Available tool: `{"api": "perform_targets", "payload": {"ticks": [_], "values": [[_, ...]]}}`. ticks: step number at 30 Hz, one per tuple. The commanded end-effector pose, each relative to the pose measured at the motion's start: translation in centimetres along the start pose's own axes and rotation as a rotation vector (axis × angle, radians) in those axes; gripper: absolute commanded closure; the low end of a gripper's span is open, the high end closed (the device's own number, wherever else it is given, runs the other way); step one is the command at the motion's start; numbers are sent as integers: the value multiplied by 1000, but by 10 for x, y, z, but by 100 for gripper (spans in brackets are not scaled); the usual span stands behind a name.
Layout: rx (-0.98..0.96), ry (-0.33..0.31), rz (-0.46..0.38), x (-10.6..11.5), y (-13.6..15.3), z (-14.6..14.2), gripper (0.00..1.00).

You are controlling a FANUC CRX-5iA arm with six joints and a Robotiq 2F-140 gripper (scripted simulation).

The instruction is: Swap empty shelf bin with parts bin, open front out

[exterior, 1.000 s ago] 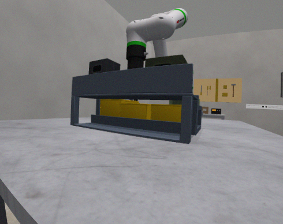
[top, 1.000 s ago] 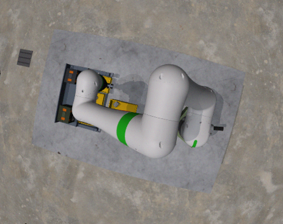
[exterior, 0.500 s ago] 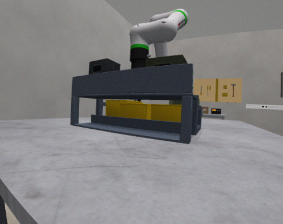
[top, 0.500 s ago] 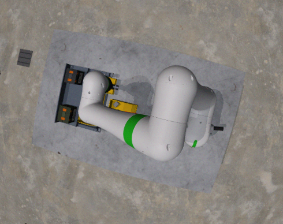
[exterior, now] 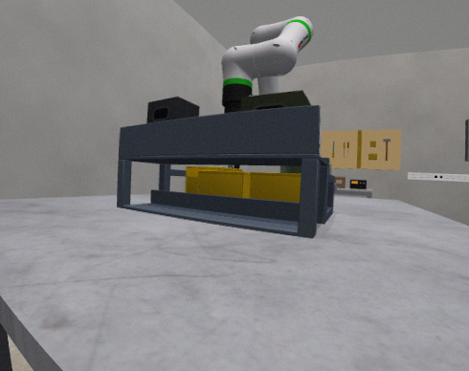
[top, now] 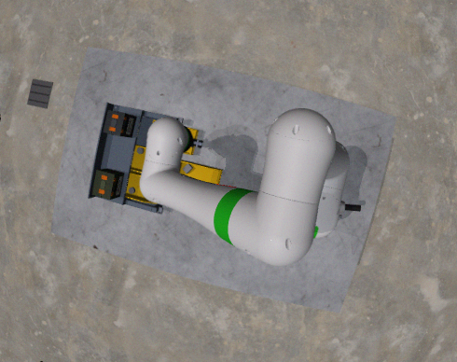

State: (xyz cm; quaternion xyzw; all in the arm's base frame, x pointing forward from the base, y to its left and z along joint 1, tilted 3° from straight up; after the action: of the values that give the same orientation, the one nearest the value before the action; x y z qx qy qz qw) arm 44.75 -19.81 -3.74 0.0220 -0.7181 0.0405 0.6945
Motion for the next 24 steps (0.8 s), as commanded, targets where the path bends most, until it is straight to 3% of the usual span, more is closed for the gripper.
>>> {"api": "perform_targets", "payload": {"ticks": [1, 24], "values": [[0, -2, 1, 1, 2, 9, 90], [0, -2, 1, 1, 13, 54, 90]]}}
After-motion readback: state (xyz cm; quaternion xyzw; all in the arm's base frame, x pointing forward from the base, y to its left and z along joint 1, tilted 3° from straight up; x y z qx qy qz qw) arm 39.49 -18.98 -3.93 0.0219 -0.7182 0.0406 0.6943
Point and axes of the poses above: the point where the finger pads meet when closed, its own x axis back along the fingers, its own z axis across the jaws, y = z × x, the point moved 2 cm from there along x, back along the fingers, and after that the axes turned 14 degrees about x, right-handed, at the moved point
